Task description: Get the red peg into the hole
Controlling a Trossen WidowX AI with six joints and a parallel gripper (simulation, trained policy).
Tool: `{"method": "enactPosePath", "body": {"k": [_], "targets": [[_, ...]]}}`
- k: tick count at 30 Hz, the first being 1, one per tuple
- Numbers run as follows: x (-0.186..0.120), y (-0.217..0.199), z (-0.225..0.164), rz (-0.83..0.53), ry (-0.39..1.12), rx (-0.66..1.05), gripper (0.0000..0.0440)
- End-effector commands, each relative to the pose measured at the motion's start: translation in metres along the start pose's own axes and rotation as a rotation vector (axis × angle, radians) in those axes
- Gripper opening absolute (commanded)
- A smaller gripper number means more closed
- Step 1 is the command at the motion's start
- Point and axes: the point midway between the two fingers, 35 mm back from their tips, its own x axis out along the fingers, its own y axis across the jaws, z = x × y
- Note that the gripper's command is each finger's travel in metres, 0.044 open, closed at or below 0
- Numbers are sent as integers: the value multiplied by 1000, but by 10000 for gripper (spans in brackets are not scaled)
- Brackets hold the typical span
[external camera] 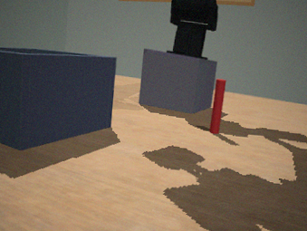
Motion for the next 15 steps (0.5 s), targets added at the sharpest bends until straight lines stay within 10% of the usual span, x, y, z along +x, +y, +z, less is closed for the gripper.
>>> {"method": "enactPosePath", "body": {"k": [1, 15], "targets": [[10, 4, -18, -40, 66, 59, 440], [48, 22, -90, -230, 257, 253, 440]]}}
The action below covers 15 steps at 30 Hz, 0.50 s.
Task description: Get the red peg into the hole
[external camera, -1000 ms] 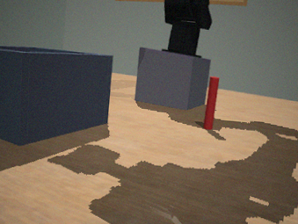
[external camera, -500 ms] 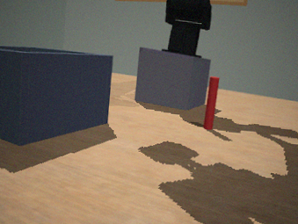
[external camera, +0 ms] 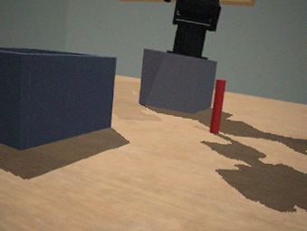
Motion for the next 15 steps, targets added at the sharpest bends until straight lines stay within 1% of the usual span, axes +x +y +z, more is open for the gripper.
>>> {"method": "enactPosePath", "body": {"k": [1, 8, 15], "targets": [[13, 0, -14, -49, 33, 46, 440], [41, 5, -37, -122, 70, 137, 440], [68, 15, -52, -143, 89, 200, 440]]}}
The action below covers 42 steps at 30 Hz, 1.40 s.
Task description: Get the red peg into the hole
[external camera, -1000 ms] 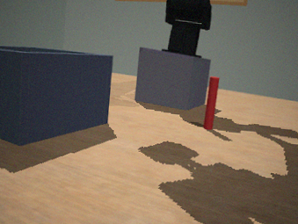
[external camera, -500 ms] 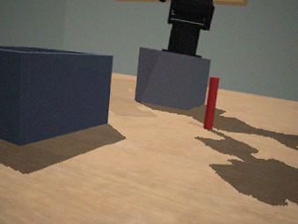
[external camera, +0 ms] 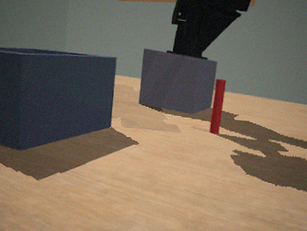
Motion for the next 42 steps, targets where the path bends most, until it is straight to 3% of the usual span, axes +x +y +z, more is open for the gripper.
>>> {"method": "enactPosePath", "body": {"k": [1, 19, 23, 37, 42], "targets": [[14, 3, -7, -9, 13, 27, 440], [79, 35, -36, 122, 64, 101, 430], [86, 36, -41, 124, 85, 119, 357], [85, 44, -46, 101, 192, 130, 13], [72, 54, -38, 131, 161, 107, 0]]}}
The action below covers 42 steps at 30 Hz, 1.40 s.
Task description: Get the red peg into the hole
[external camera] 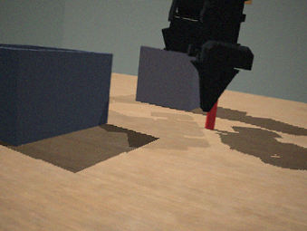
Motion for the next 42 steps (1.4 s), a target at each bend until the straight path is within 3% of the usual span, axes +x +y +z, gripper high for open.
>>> {"method": "enactPosePath", "body": {"k": [1, 14, 26, 42], "targets": [[-11, 12, 4, 31, -23, -25, 0], [-62, 40, 28, 90, -136, -132, 0], [-115, 69, 69, 139, -222, -127, 0], [-136, 72, 146, 137, -266, 1, 0]]}}
